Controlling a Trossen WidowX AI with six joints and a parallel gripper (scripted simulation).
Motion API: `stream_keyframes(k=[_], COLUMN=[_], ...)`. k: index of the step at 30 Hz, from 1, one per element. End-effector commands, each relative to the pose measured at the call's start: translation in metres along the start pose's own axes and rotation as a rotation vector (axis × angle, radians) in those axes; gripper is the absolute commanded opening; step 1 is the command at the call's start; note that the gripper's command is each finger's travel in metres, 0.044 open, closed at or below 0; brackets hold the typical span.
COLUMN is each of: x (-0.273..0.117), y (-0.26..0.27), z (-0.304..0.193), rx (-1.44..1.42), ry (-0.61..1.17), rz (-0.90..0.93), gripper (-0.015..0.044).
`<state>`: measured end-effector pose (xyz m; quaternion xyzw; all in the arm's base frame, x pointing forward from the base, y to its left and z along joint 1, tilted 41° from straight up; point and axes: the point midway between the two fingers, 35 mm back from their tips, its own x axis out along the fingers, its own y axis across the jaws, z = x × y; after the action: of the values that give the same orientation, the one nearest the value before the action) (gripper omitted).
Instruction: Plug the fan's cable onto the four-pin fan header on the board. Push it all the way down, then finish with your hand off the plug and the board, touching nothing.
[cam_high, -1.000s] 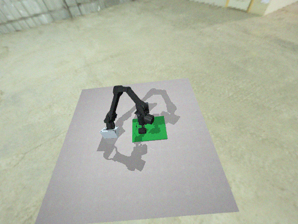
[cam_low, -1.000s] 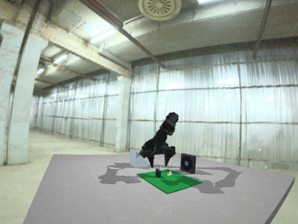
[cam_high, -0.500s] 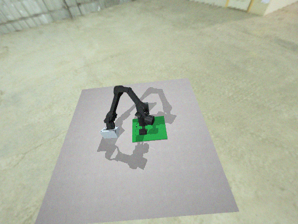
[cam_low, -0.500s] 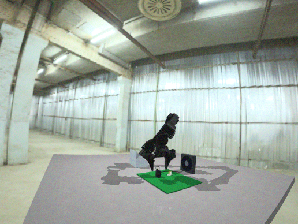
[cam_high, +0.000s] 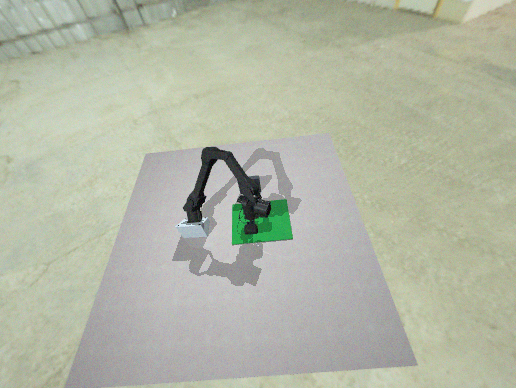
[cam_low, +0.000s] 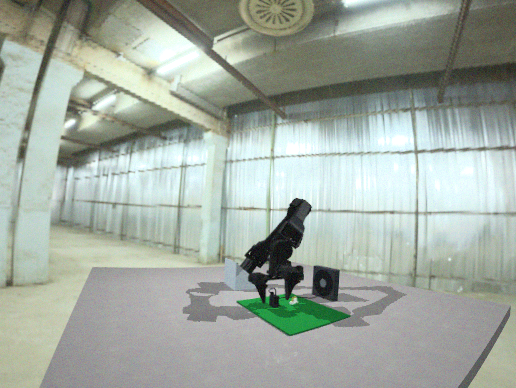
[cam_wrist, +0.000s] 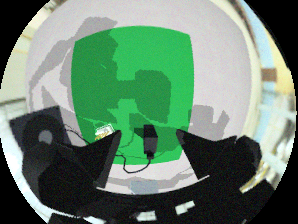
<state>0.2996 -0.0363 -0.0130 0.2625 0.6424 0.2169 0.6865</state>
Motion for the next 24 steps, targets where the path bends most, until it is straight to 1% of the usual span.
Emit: stream_keyframes(k=[1, 10, 24], x=[0.0090, 0.0101, 0.0078], y=[0.0004, 0.0005, 0.0004], z=[-0.0039, -0.0040, -0.0022], rx=[0.010, 0.010, 0.003], ry=[0.012, 0.012, 0.007], rz=[0.009, 0.009, 0.003], gripper=[0.0440, 0.0440, 0.0072])
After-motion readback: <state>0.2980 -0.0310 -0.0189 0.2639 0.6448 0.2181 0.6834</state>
